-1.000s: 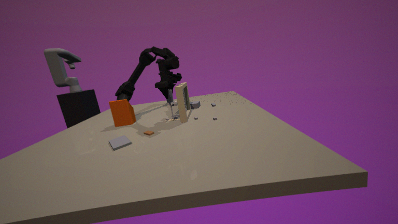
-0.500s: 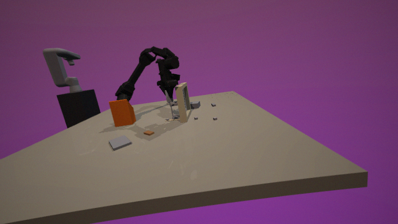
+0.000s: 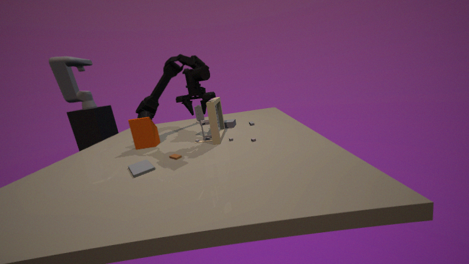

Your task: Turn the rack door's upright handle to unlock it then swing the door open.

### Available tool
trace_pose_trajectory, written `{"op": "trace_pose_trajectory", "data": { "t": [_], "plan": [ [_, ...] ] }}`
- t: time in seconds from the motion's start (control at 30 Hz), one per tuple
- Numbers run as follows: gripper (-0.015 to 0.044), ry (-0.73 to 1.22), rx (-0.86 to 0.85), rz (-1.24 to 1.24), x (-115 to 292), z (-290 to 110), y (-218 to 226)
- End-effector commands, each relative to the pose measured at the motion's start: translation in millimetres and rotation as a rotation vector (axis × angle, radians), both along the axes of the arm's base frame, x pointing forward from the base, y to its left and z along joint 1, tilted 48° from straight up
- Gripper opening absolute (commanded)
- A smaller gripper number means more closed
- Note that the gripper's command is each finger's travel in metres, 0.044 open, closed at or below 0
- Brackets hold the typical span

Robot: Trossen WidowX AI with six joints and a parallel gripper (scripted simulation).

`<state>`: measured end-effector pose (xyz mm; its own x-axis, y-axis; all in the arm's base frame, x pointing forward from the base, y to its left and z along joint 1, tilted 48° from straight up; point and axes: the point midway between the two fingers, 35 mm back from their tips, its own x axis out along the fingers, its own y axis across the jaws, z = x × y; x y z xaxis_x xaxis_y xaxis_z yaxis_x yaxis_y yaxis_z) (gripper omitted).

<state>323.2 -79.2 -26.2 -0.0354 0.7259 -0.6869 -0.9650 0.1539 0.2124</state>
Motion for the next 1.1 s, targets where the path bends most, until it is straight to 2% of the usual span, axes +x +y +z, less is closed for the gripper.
{"op": "trace_pose_trajectory", "data": {
  "t": [0.0, 0.13, 0.6, 1.07],
  "plan": [
    [0.0295, -0.164, 0.015, 0.155, 3.6, 0.5, 6.3],
    [0.0295, -0.284, 0.02, 0.268, 3.6, 0.5, 6.3],
    [0.0295, -0.29, 0.021, 0.273, 3.6, 0.5, 6.3],
    [0.0202, -0.29, 0.021, 0.273, 3.6, 0.5, 6.3]
  ]
}}
